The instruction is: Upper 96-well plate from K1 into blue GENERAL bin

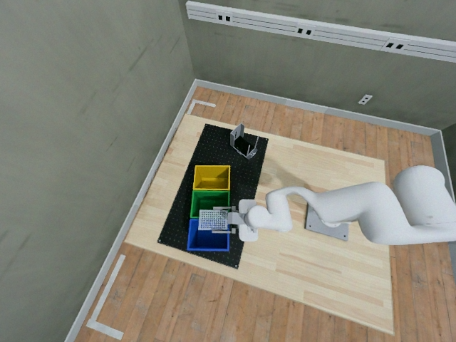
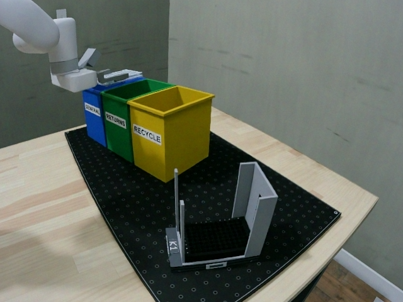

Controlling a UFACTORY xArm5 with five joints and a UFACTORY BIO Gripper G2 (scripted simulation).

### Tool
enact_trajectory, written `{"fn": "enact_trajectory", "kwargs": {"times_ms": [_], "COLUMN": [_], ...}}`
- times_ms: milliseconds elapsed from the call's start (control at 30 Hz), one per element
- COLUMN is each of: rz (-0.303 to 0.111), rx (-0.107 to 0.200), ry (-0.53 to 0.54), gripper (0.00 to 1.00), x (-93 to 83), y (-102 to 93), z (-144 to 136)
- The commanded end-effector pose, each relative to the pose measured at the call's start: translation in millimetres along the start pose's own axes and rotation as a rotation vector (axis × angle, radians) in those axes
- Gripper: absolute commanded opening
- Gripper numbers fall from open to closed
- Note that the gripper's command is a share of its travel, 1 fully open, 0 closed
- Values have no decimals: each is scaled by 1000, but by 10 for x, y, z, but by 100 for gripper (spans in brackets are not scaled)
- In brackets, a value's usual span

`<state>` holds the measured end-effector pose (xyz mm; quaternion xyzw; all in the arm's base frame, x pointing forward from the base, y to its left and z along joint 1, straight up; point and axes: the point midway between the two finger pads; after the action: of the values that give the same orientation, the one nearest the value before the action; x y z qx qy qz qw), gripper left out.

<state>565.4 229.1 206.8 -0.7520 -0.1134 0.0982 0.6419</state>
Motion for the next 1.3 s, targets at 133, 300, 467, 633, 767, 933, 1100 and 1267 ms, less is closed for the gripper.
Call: {"fn": "enact_trajectory", "kwargs": {"times_ms": [133,300,467,633,767,933,1100,1267], "rz": [-2,-2,-2,-2,-2,-2,-2,-2], "rx": [-1,-1,-1,-1,-1,-1,-1,-1], "ry": [1,1,1,1,1,1,1,1], "gripper": [0,0,0,0,0,0,0,0], "x": [94,145,175,205,207,206,205,203], "y": [-45,-65,-76,-88,-89,-88,-88,-87], "z": [265,423,517,608,612,610,606,602]}}
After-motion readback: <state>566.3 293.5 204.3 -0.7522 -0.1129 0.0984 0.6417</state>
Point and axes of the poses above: the point midway between the two finger pads, its own x axis out along the fingers, its own z axis across the jaws, y = z × x, and after that the axes turned 9 degrees about -x, right-handed
